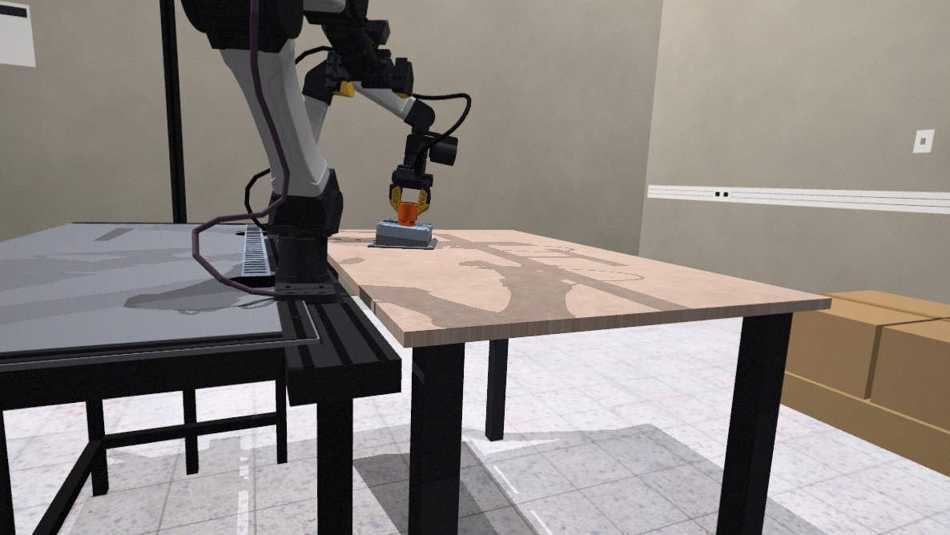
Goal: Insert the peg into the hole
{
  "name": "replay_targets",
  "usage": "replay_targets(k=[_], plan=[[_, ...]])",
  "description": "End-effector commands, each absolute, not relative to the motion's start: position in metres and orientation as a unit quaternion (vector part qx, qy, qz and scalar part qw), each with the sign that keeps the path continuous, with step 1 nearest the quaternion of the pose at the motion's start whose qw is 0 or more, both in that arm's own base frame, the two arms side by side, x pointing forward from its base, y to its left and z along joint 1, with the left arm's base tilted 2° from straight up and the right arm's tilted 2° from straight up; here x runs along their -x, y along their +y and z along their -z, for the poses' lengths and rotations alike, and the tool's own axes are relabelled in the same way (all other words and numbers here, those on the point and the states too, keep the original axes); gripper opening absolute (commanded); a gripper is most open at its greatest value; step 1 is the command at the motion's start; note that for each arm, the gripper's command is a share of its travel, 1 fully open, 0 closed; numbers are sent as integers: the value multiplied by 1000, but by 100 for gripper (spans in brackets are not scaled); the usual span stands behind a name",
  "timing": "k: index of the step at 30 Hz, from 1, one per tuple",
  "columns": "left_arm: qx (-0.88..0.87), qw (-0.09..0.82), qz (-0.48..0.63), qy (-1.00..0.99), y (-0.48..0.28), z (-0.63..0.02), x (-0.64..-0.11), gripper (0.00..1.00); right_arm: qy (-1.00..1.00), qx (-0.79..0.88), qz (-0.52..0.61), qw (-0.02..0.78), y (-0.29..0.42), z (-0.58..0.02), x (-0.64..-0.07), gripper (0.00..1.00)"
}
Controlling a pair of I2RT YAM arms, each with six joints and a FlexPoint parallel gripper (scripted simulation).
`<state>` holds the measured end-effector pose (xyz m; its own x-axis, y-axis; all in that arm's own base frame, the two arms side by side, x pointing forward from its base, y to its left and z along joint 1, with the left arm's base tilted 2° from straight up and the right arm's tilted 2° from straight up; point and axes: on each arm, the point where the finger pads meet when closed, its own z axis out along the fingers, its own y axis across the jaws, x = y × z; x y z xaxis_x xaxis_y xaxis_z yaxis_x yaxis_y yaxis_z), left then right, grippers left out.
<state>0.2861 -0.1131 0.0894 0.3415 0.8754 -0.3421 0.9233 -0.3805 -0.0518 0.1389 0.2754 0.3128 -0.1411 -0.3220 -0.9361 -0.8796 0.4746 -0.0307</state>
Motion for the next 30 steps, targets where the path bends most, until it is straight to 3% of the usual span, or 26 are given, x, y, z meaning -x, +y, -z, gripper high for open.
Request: replay_targets(k=[1, 3, 4, 30], plan=[[-817, 85, 149, 550, -113, -98, -289, 44, 692, 425, -292, 505, 275, -324, -136, 100], [-819, 89, 142, 549, -111, -105, -290, 66, 692, 425, -292, 505, 275, -324, -136, 100], [-821, 93, 134, 548, -107, -115, -292, 70, 692, 425, -292, 505, 275, -324, -136, 100], [-817, 87, 150, 549, -102, -136, -294, 70, 692, 425, -292, 505, 275, -324, -136, 100]])
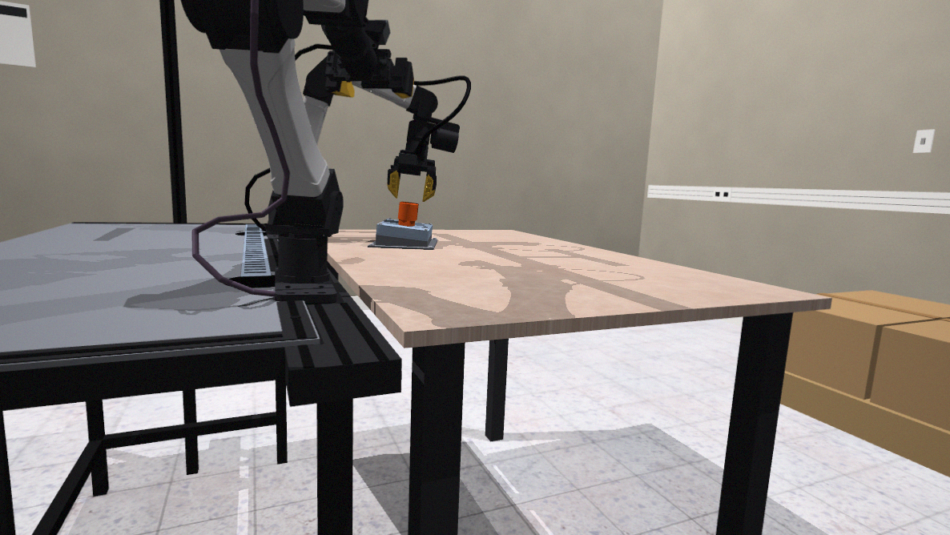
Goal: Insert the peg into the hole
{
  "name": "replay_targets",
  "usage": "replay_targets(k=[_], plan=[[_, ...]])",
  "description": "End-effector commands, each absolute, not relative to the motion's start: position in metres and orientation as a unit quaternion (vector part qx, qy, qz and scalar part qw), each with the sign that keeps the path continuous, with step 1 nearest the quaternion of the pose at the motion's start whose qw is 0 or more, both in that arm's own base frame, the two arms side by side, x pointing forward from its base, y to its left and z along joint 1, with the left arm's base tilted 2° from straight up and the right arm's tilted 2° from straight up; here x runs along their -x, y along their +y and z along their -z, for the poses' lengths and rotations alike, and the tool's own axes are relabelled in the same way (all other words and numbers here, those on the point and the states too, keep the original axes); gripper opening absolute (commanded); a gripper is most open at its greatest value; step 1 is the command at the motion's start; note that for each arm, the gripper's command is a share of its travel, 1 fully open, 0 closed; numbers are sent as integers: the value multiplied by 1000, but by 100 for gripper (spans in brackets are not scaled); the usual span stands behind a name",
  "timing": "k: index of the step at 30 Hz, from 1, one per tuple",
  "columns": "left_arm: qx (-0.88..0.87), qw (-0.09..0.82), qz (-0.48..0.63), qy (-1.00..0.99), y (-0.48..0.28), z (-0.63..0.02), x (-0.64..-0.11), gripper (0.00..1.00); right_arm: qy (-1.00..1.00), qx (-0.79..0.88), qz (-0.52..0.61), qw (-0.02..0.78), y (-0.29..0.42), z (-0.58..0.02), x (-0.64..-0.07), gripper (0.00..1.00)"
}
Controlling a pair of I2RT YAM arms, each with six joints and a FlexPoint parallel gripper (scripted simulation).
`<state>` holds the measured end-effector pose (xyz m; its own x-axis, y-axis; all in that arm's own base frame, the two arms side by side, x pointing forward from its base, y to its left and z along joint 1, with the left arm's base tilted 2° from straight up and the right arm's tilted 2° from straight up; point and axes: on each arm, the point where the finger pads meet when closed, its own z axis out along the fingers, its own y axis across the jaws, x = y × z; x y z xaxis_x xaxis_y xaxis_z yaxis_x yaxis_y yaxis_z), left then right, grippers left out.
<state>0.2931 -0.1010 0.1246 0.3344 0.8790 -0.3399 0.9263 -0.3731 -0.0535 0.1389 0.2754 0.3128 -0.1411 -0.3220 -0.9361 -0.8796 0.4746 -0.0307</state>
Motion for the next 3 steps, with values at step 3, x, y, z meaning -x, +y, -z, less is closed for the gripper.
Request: replay_targets(k=[3], plan=[[-817, 87, 150, 549, -102, -136, -294, 70, 692, 425, -292, 505, 275, -324, -136, 100]])
